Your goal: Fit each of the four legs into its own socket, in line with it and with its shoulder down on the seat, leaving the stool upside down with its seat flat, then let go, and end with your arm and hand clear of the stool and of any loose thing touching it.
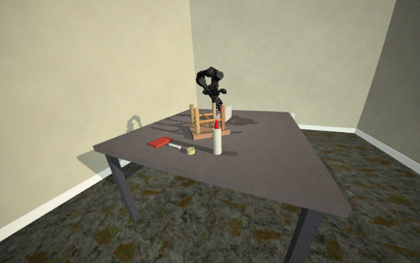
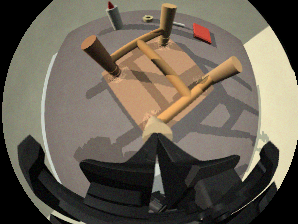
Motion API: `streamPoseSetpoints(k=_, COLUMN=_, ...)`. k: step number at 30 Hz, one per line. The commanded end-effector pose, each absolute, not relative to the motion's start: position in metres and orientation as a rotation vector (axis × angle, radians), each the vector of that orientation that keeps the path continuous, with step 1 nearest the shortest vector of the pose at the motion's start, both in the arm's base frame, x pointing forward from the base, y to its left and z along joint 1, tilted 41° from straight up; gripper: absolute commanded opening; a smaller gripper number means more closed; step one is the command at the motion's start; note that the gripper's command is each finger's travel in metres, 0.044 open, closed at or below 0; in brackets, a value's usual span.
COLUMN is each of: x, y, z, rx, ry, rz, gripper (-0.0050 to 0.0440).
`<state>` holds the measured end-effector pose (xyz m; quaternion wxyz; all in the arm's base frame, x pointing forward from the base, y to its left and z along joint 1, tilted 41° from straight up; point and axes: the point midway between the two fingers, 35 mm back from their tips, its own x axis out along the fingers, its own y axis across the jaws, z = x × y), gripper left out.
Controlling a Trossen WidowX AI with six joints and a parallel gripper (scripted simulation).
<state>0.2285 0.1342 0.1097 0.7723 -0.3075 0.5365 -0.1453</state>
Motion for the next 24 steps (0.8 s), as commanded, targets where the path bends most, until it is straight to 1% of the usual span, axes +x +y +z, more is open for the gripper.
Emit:
streamPoseSetpoints(k=1, x=0.2282, y=0.1166, z=0.0966, rx=-0.692, ry=1.207, rz=-0.362, gripper=0.0)
streamPoseSetpoints(k=24, x=0.2284, y=0.1149, z=0.0947, rx=-0.692, ry=1.207, rz=-0.362, gripper=0.0)
